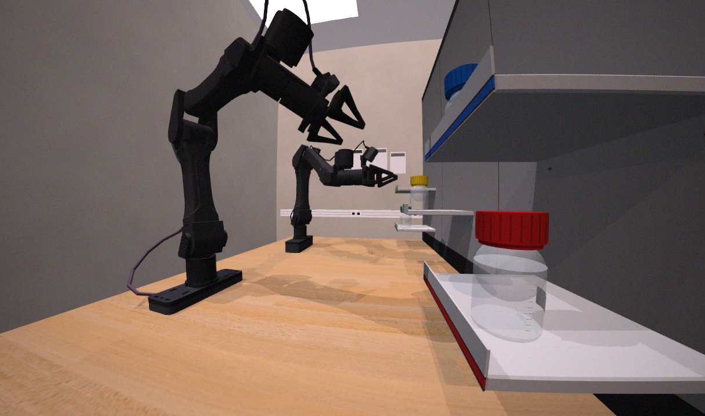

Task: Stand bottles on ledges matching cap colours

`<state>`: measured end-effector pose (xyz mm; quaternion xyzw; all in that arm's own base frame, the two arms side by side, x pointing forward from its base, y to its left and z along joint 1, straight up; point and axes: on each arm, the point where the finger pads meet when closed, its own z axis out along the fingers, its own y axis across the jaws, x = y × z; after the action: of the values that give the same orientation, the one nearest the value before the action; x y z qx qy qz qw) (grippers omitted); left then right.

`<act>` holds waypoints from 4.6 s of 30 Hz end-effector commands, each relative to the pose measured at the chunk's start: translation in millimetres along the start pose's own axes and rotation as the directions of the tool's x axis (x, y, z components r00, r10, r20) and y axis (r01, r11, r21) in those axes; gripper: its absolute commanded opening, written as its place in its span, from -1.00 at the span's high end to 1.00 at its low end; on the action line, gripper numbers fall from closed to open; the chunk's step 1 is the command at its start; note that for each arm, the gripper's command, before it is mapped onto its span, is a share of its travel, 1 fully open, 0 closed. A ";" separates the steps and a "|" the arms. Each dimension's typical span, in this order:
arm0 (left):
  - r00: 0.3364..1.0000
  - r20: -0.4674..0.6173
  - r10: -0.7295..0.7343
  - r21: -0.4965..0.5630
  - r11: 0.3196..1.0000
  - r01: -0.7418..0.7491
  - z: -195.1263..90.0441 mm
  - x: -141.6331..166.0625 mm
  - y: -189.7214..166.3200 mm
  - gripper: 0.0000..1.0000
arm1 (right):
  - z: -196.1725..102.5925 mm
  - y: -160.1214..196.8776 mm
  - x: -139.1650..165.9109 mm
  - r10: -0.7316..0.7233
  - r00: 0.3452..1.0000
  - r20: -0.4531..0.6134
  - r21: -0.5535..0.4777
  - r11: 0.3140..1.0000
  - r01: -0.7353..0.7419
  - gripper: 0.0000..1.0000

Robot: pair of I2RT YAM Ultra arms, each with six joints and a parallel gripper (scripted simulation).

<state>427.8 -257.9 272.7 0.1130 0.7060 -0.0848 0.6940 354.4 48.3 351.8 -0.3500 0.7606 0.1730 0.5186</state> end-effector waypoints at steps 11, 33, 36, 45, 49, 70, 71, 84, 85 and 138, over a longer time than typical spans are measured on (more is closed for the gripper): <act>0.999 0.034 -0.042 -0.001 0.999 0.042 35.7 12.7 -3.6 -0.62 | -32.7 12.5 -32.0 0.036 0.987 0.159 -0.275 0.961 0.010 -0.79; 0.999 0.022 -0.037 0.005 0.999 0.037 54.7 8.6 -4.3 -0.62 | -32.5 7.2 -32.3 0.018 0.988 0.151 -0.255 0.967 0.021 -0.79; 0.999 0.022 -0.037 0.005 0.999 0.037 59.2 8.5 -4.2 -0.62 | -32.5 7.2 -32.3 0.018 0.988 0.151 -0.255 0.967 0.021 -0.79; 0.999 0.023 -0.037 0.005 0.999 0.037 72.8 8.1 -4.1 -0.62 | -32.5 7.2 -32.3 0.018 0.988 0.151 -0.255 0.967 0.021 -0.79; 0.999 0.023 -0.037 0.005 0.999 0.037 75.8 8.0 -4.1 -0.62 | -32.5 7.2 -32.3 0.018 0.988 0.151 -0.255 0.967 0.021 -0.79; 0.999 0.023 -0.037 0.006 0.999 0.037 86.8 7.7 -5.4 -0.45 | -32.5 7.2 -32.3 0.018 0.988 0.151 -0.255 0.967 0.021 -0.79; 0.999 0.023 -0.037 0.006 0.999 0.037 86.8 7.7 -5.4 -0.36 | -32.5 7.2 -32.3 0.018 0.988 0.151 -0.255 0.967 0.021 -0.79; 0.999 0.033 -0.041 0.005 0.999 0.041 83.1 4.7 -4.5 -0.11 | -32.1 11.2 -32.4 0.018 0.988 0.150 -0.262 0.965 0.022 -0.79; 0.999 0.033 -0.041 0.005 0.999 0.041 83.1 4.7 -4.4 -0.08 | -32.1 11.2 -32.4 0.018 0.988 0.150 -0.262 0.965 0.022 -0.79; 0.988 0.131 -0.087 0.045 0.996 0.082 16.1 -125.8 -10.7 0.01 | -32.1 11.2 -32.4 0.018 0.988 0.150 -0.262 0.965 0.022 -0.79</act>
<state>460.6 -285.1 373.7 0.1073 0.6835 -0.1222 0.7116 335.3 46.0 385.5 -0.4004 0.6962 0.2937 0.5185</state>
